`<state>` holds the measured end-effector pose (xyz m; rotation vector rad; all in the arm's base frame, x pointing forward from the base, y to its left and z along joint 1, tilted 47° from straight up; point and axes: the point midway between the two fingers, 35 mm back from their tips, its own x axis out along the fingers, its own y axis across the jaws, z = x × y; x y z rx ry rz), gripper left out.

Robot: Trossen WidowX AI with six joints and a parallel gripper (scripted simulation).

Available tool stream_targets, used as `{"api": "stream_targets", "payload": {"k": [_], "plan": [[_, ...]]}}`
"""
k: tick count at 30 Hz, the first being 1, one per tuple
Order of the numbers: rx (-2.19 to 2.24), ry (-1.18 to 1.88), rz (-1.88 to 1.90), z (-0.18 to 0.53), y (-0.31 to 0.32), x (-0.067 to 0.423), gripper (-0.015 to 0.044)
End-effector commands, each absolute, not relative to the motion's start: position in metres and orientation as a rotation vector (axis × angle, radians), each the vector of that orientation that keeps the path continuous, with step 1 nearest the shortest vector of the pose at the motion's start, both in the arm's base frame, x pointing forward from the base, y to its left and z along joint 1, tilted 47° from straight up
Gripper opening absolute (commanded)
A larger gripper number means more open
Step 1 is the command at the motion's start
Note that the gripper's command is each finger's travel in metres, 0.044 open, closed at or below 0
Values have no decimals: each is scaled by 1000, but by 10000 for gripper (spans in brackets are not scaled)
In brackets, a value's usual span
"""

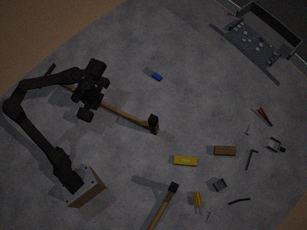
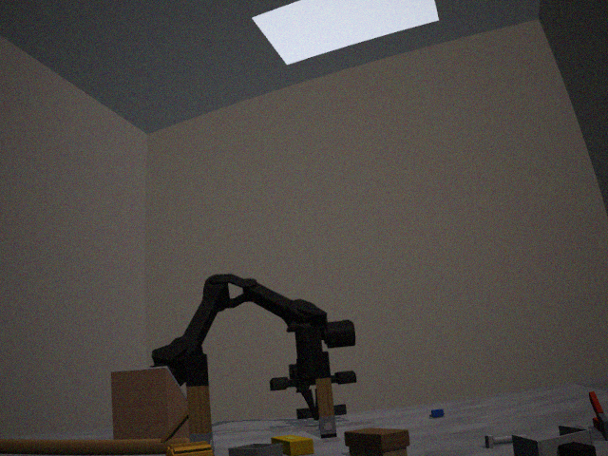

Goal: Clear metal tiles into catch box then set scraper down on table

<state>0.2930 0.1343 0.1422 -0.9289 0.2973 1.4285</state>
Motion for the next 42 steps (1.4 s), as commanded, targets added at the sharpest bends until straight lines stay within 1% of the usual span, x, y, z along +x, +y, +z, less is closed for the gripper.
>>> {"api": "stream_targets", "payload": {"k": [1,41,42], "plan": [[-931,295,1425,145,135,300,0],[-932,293,1424,155,141,337,0],[-931,303,1417,155,136,332,0]]}}
